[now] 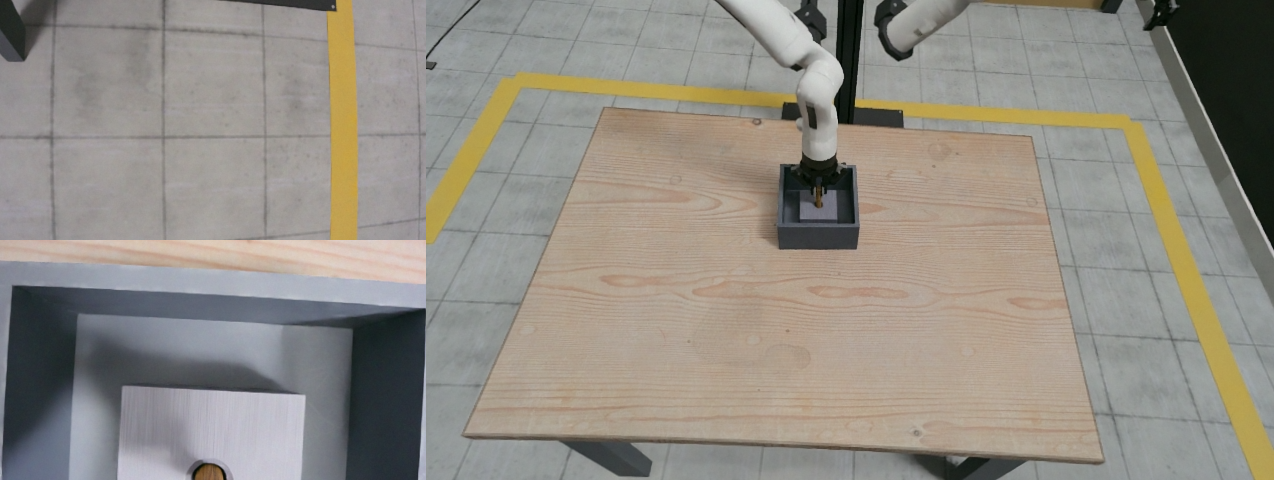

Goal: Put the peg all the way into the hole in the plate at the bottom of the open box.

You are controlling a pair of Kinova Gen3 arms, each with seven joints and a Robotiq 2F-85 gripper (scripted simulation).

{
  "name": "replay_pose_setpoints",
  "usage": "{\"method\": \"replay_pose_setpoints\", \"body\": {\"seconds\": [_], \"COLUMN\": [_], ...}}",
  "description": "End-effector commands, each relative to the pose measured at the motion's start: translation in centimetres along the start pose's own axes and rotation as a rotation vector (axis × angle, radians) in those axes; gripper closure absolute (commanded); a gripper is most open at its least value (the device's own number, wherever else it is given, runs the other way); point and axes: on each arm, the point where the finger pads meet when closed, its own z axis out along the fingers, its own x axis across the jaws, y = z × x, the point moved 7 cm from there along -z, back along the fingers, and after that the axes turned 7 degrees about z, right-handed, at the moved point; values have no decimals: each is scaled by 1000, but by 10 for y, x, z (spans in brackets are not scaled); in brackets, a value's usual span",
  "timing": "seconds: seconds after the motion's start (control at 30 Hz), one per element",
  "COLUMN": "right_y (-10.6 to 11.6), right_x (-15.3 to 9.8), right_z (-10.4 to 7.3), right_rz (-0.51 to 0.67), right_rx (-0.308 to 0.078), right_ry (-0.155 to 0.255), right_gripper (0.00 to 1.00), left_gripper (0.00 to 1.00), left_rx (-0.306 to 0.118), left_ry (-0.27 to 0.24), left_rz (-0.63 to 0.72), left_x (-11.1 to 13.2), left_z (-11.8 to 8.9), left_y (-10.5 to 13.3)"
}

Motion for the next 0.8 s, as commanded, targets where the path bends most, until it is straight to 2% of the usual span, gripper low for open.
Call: {"method": "replay_pose_setpoints", "body": {"seconds": [0.0, 0.77], "right_y": [0, 0], "right_x": [0, 0], "right_z": [0, 3], "right_rz": [0, 0], "right_rx": [-1, -1], "right_ry": [1, 1], "right_gripper": [903, 903], "left_gripper": [2, 2], "left_rx": [-2, -2], "left_ry": [0, 0], "left_rz": [-1, -1], "left_x": [0, 0], "left_z": [-1, -1], "left_y": [0, 0]}}
